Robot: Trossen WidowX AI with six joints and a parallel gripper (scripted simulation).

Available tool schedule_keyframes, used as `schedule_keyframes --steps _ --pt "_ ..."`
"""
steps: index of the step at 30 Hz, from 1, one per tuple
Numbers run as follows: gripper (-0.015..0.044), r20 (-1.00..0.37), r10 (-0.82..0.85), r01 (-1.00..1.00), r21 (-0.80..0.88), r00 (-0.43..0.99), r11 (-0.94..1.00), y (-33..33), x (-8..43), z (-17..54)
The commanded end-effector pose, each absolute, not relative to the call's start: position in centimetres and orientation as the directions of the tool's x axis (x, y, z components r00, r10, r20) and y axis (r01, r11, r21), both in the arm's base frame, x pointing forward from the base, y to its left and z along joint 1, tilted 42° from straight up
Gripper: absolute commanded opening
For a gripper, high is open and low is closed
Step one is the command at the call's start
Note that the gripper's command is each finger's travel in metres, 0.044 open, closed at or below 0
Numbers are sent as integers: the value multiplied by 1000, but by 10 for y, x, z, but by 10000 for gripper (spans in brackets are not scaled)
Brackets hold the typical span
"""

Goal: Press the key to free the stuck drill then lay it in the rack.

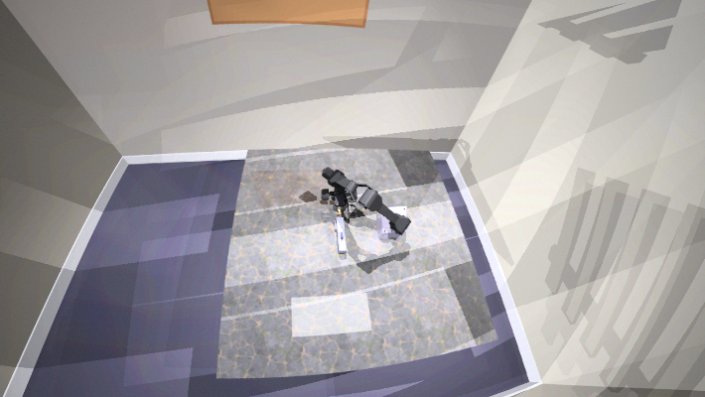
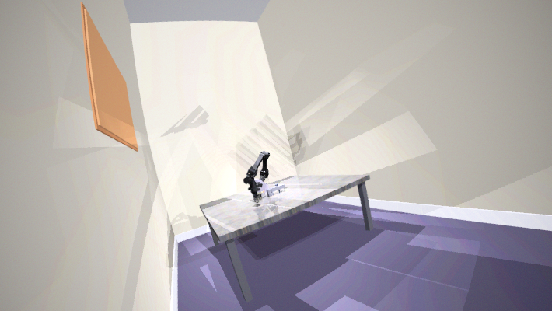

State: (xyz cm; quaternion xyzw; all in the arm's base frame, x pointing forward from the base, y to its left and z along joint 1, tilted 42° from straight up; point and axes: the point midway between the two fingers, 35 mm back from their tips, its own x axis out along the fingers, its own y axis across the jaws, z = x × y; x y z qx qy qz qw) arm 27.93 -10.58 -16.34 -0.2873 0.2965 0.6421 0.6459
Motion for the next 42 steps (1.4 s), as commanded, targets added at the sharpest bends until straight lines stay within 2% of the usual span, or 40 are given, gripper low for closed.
schedule_keyframes --steps 1,42 --pt "0 -755 656 -1000 7 2 10 -108 279 -161" --pt "0 -755 656 -1000 7 2 10 -110 280 -154"
